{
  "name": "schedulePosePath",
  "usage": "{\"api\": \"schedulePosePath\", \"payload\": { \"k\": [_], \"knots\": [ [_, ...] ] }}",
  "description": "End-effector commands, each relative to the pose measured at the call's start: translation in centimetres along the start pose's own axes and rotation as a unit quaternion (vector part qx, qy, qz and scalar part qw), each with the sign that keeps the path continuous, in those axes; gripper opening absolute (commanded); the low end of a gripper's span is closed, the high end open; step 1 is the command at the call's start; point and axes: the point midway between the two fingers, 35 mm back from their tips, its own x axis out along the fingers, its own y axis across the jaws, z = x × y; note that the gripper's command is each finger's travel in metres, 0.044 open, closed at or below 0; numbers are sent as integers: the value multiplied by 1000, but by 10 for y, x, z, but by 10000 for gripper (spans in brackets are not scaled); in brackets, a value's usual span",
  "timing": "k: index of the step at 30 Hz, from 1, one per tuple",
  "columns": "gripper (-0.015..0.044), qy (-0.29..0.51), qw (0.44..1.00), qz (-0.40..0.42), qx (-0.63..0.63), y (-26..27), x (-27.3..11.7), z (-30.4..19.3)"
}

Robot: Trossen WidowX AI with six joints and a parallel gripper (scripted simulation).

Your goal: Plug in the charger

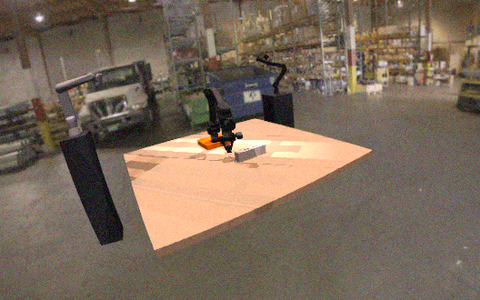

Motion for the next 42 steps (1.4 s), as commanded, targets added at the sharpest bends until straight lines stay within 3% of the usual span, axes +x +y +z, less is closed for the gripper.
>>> {"api": "schedulePosePath", "payload": {
  "k": [1,42],
  "knots": [
    [0,-1,1000,0,-9,7,2,-3],
    [0,1,989,-6,-147,78,25,-52]
  ]
}}
